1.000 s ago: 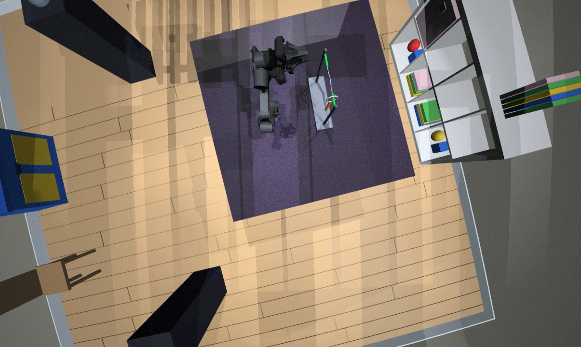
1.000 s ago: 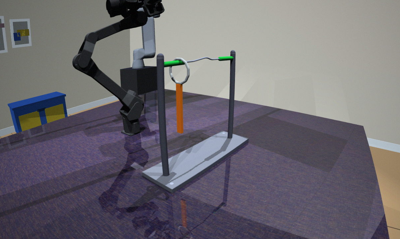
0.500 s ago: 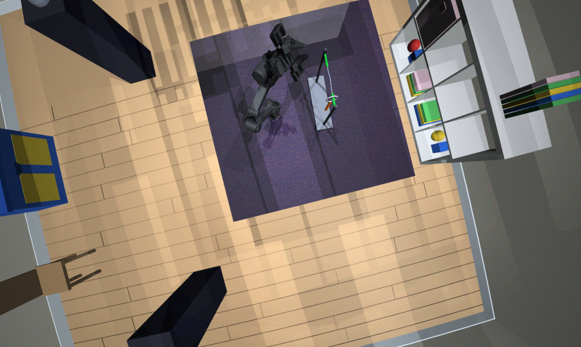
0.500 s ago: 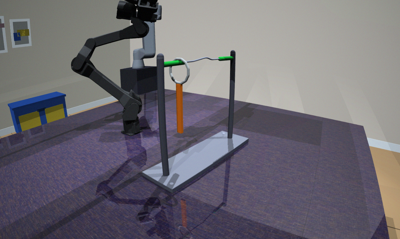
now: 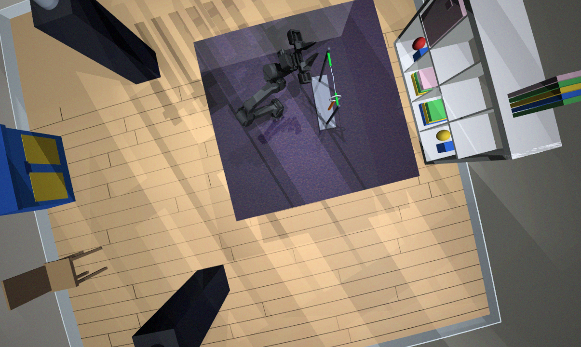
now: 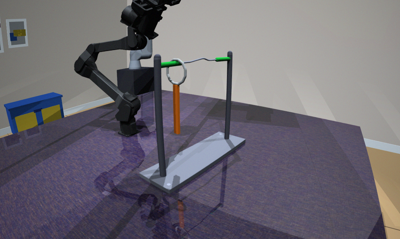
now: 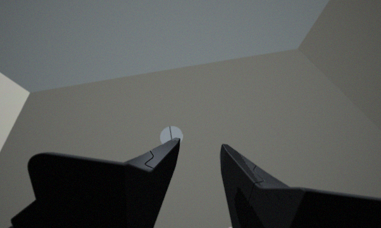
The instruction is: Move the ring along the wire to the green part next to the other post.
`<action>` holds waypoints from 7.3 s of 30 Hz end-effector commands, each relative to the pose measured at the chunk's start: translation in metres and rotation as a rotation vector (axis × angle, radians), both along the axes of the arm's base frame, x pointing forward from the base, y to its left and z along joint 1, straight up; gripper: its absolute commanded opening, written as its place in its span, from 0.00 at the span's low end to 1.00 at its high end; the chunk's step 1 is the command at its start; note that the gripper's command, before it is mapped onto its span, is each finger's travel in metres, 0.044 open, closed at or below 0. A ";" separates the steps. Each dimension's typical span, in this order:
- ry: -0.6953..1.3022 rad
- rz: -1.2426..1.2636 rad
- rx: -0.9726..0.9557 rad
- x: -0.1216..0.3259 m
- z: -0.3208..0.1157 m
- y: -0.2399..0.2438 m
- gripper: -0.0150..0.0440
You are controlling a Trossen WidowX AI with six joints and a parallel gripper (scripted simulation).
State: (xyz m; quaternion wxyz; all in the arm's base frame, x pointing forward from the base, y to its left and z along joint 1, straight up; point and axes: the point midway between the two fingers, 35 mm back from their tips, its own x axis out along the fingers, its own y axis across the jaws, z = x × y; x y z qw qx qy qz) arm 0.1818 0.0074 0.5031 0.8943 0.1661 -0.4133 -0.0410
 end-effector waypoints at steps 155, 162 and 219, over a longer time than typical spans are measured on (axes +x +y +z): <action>1.028 0.046 -0.314 0.133 -0.375 -0.100 0.01; 1.028 0.046 -0.314 0.133 -0.373 -0.100 0.00; 1.029 0.052 -0.306 0.136 -0.355 -0.071 0.00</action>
